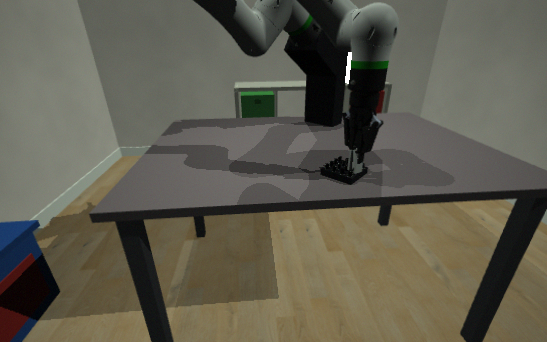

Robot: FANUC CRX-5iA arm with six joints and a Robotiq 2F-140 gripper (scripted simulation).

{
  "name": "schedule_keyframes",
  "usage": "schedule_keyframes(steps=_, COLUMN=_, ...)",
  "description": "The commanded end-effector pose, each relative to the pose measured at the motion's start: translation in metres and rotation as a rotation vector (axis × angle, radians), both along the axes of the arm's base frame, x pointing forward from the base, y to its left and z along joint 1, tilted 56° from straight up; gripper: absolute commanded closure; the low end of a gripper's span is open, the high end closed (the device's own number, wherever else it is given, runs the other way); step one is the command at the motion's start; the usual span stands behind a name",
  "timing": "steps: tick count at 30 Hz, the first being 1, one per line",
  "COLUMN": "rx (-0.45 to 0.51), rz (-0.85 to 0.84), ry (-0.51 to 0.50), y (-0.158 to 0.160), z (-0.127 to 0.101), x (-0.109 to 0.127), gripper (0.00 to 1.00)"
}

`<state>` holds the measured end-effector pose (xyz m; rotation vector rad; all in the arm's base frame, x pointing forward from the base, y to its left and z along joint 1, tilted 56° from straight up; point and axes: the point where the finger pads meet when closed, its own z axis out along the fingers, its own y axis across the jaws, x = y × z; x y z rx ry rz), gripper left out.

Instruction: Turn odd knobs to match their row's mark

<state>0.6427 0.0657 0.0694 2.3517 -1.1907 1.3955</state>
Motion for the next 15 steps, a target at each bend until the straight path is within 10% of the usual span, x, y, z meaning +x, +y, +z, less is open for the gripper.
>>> schedule_keyframes(steps=1, rx=0.000, rz=0.000, ry=0.000, y=0.000, z=0.000, x=0.000, gripper=0.88)
schedule_keyframes(steps=15, rx=0.000, rz=0.000, ry=0.000, y=0.010, z=0.011, x=-0.013, gripper=0.88)
